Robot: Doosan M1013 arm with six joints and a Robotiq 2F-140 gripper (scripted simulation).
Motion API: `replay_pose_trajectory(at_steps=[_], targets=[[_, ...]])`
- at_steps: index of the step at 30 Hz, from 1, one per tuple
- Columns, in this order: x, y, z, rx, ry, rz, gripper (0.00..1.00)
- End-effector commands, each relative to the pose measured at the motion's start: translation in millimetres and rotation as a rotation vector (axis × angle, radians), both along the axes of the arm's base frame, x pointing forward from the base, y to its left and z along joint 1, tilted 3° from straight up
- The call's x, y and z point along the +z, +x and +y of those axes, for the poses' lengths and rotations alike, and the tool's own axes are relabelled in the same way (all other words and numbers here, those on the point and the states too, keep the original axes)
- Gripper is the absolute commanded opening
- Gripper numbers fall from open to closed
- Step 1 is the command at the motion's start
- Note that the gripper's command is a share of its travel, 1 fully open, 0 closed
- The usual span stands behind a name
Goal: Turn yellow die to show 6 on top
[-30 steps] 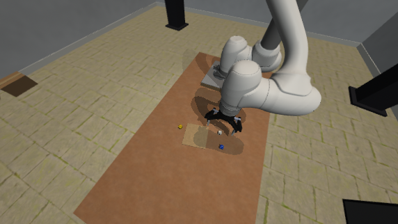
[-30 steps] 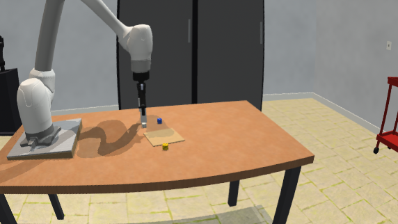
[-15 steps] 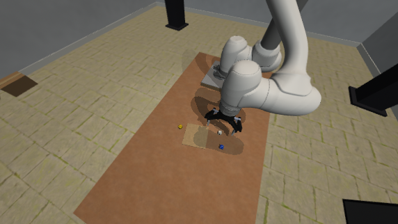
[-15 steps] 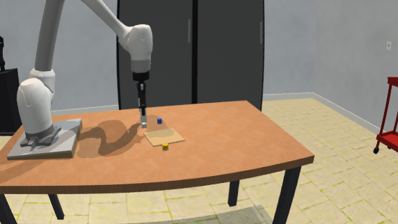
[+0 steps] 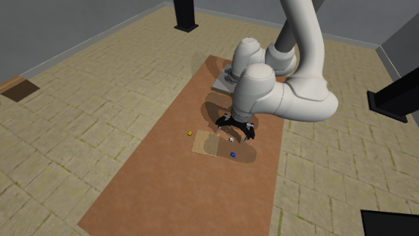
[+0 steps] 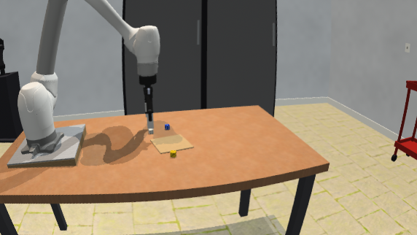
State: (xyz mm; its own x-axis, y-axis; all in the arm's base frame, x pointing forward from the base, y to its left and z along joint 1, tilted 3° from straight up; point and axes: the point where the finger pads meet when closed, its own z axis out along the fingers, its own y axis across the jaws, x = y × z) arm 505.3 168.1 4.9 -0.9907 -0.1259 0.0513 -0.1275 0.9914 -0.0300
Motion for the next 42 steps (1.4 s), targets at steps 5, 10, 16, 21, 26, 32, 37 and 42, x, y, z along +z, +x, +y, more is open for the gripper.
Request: replay_pose_trajectory(at_steps=[5, 10, 16, 21, 26, 32, 37, 42], targets=[[-0.1, 2.6, 1.7, 0.0, 0.0, 0.0, 1.0], [-1.3, 20.1, 12.6, 0.0, 0.0, 0.0, 1.0], [-3.7, 53.4, 33.5, 0.0, 0.0, 0.0, 1.0], [-4.5, 66.2, 41.5, 0.0, 0.0, 0.0, 1.0], [-5.1, 73.9, 46.3, 0.0, 0.0, 0.0, 1.0], [-5.1, 73.9, 46.3, 0.0, 0.0, 0.0, 1.0], [-5.1, 73.9, 46.3, 0.0, 0.0, 0.0, 1.0], [-5.1, 73.9, 46.3, 0.0, 0.0, 0.0, 1.0]])
